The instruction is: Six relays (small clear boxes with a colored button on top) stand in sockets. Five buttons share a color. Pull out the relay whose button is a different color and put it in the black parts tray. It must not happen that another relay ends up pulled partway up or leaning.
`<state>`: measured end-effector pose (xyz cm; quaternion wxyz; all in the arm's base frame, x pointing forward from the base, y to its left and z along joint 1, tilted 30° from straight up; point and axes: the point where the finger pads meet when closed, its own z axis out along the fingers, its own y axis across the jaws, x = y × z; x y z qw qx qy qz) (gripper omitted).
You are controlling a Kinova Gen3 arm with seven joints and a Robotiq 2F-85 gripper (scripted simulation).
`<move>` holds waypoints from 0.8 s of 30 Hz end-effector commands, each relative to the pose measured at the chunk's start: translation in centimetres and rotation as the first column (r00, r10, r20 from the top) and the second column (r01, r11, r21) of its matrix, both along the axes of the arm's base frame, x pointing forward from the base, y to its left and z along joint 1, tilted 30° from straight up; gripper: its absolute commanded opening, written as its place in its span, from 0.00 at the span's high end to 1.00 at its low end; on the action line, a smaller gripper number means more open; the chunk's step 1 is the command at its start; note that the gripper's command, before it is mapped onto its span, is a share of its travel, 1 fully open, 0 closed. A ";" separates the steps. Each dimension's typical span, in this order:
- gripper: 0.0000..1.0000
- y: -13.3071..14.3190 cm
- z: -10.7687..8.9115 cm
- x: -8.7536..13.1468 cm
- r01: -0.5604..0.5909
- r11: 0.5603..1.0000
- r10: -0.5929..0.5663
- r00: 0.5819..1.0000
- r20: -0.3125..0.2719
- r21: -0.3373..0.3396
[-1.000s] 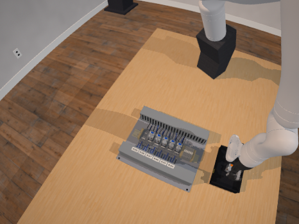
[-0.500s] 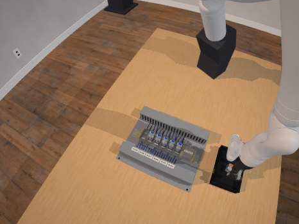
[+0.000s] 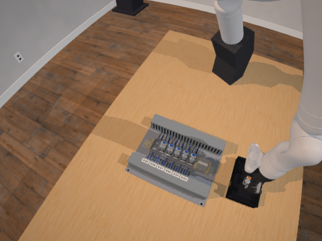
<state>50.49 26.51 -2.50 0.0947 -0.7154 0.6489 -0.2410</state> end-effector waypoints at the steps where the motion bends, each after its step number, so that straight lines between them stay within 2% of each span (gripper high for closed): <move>1: 0.39 0.2 0.2 -0.3 -0.003 1.000 0.003 1.000 -0.003 -0.002; 24: 0.39 0.2 0.6 -0.5 -0.003 1.000 0.003 1.000 -0.003 -0.002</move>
